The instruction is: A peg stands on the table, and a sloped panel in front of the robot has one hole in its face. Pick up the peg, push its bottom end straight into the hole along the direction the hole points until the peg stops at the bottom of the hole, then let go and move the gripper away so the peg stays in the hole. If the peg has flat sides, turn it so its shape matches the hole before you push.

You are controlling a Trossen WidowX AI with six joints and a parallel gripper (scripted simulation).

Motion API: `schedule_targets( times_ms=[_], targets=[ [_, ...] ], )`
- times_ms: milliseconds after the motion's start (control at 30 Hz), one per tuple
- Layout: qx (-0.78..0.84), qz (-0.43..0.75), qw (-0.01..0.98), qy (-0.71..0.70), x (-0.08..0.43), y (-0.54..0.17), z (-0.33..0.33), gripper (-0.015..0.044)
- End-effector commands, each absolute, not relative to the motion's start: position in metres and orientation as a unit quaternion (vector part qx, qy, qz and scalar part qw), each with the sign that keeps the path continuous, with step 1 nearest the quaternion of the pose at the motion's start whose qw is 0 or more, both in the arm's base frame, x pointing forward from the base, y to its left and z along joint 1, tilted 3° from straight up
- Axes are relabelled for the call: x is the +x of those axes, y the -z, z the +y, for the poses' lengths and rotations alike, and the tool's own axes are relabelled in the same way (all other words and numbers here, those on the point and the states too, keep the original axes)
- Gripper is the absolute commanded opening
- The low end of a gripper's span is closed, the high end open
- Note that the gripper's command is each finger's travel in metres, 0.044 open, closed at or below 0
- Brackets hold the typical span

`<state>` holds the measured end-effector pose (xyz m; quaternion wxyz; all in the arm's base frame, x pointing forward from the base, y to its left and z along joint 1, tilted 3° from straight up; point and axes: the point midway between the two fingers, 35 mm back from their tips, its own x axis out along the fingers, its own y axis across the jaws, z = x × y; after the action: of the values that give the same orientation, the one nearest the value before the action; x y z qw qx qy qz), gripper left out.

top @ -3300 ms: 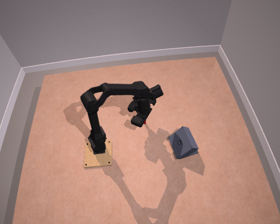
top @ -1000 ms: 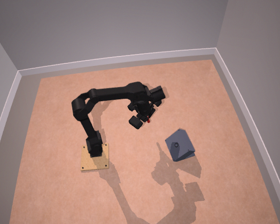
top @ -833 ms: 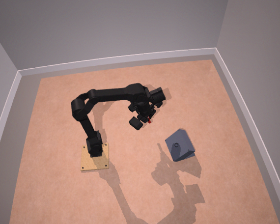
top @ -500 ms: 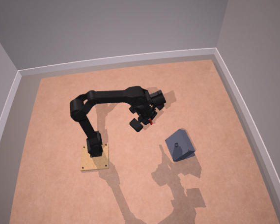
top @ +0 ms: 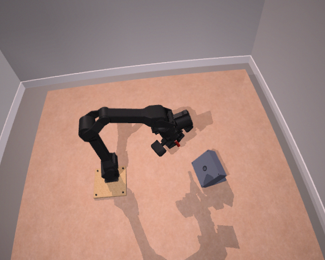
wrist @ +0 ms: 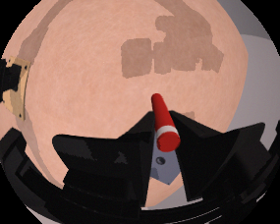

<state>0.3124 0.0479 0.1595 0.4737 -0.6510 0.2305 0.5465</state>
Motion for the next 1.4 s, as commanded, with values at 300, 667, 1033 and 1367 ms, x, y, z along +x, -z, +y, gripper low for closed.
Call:
schedule_targets(
  times_ms=[300, 667, 1033, 1367],
  targets=[
    [-0.64, 0.236, 0.516, -0.518, 0.315, -0.158, 0.032, 0.0],
    [-0.632, 0.239, 0.549, -0.492, 0.318, -0.159, 0.019, 0.0],
    [-0.625, 0.242, 0.579, -0.464, 0.32, -0.16, 0.005, 0.0],
    [-0.618, 0.243, 0.605, -0.438, 0.321, -0.162, -0.008, 0.0]
  ],
)
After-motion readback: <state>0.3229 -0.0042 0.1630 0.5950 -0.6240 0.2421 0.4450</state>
